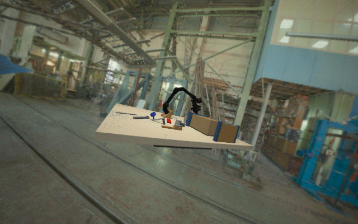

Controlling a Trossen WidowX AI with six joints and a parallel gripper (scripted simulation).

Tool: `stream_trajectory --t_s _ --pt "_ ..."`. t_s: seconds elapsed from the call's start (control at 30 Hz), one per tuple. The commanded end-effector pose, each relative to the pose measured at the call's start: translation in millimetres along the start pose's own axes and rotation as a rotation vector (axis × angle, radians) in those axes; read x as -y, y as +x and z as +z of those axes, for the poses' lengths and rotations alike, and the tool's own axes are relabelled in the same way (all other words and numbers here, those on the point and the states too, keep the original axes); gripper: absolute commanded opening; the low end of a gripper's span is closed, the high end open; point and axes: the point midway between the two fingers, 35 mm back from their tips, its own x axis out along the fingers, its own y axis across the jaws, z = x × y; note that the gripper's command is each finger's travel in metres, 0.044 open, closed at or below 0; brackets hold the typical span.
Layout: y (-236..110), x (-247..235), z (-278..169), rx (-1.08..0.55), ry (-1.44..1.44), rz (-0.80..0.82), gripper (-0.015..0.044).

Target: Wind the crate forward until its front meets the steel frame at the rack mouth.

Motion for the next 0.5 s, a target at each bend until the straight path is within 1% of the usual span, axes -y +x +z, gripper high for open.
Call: stream_trajectory --t_s 0.0,0.47 --pt "-1 -20 -9 -0.028 -0.022 0.029 0.0000" --pt "-5 -36 -19 -0.029 -0.022 0.031 0.0000"
